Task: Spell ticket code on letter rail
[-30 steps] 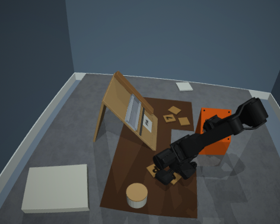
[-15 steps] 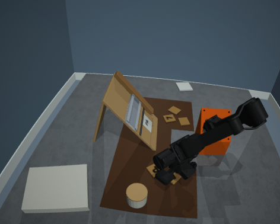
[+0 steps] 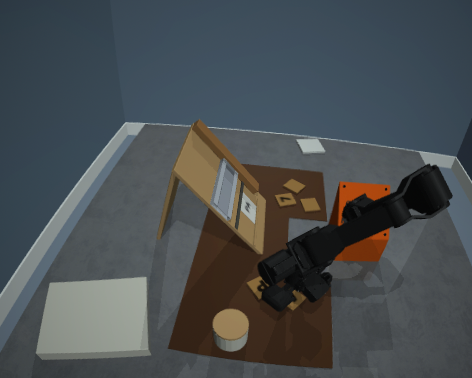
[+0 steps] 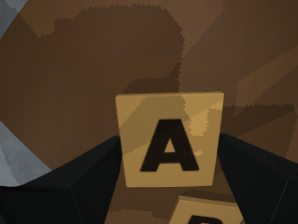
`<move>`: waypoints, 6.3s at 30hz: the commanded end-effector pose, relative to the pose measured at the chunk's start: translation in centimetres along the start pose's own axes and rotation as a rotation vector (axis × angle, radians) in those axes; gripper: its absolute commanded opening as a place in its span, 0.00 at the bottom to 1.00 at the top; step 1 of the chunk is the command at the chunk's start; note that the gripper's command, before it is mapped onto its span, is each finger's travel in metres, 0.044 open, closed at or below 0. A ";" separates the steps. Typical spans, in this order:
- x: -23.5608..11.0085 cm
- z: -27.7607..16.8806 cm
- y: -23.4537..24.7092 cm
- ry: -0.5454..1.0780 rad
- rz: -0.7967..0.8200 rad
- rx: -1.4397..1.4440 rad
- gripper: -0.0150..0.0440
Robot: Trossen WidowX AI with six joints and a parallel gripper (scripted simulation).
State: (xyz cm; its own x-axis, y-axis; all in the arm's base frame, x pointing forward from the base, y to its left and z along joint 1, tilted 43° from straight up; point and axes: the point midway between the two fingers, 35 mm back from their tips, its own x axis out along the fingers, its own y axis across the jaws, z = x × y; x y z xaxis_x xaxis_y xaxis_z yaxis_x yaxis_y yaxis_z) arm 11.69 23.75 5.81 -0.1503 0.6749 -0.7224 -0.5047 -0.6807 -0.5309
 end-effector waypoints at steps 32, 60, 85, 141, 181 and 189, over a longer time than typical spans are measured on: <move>-1.5 -0.6 0.6 0.003 -0.004 -0.007 0.25; -2.5 -0.8 1.0 0.004 -0.004 -0.007 0.25; -3.3 -3.6 -0.3 0.085 -0.103 0.370 0.25; -12.0 -15.5 -6.4 -0.200 -0.935 2.043 0.25; -14.0 -17.3 -6.4 -0.377 -1.067 2.247 0.25; -13.9 -17.5 -6.1 -0.376 -1.067 2.247 0.25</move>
State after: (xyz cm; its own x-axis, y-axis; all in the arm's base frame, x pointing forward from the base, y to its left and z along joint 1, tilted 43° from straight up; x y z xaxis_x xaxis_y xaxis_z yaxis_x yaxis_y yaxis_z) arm 31.86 13.65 11.85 0.6677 0.5885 -0.4559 -0.1548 0.7088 0.6882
